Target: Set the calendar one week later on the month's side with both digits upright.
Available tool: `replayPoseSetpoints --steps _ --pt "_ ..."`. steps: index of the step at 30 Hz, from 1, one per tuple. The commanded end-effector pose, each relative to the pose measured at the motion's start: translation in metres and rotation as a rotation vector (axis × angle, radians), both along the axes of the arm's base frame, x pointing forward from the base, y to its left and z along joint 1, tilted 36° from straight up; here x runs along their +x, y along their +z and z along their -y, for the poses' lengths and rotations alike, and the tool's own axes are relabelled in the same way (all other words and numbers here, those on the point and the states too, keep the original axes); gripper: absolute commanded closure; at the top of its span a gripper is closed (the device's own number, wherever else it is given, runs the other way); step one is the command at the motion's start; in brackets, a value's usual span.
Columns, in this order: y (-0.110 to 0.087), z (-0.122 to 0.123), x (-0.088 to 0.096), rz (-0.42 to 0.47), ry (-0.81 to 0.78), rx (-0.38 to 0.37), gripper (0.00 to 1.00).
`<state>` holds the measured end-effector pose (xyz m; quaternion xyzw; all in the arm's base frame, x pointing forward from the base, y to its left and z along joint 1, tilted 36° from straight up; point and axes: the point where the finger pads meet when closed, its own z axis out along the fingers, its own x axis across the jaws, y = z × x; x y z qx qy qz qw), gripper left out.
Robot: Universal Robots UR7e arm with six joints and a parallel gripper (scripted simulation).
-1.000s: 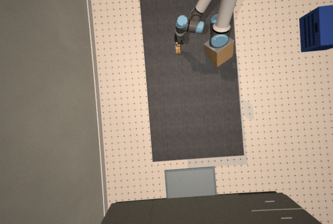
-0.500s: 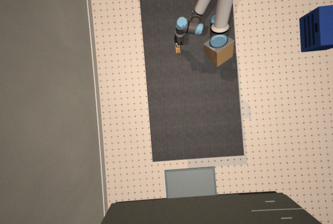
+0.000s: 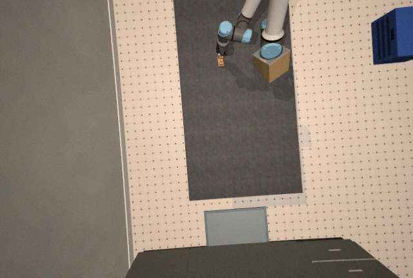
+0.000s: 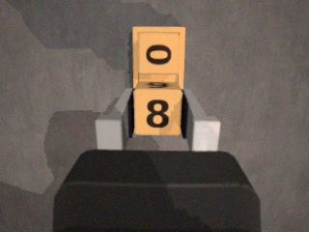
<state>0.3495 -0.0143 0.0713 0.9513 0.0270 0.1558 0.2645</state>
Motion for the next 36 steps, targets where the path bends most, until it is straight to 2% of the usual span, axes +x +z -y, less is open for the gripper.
replayPoseSetpoints --steps 1,36 --pt "0.0003 -0.0001 0.0002 0.001 0.000 0.000 0.43" --pt "-0.0050 0.0032 0.0022 0.001 0.000 0.000 0.43"
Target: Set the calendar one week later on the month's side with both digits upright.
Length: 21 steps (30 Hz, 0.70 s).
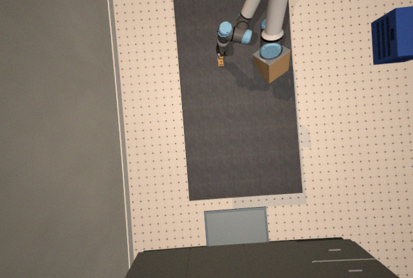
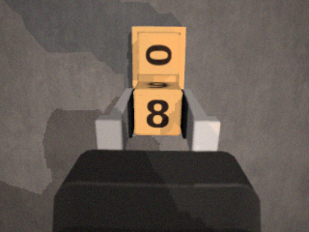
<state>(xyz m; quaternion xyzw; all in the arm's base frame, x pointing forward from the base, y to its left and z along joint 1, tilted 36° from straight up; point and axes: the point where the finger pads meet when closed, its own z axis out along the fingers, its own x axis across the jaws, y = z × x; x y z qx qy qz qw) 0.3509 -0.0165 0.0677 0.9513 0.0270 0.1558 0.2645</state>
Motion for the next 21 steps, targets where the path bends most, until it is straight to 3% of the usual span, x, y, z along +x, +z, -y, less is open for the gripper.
replayPoseSetpoints --steps 1,21 --pt "-0.002 0.001 0.001 0.001 0.000 0.000 0.43" --pt "-0.014 0.008 0.006 0.001 0.000 0.000 0.43"
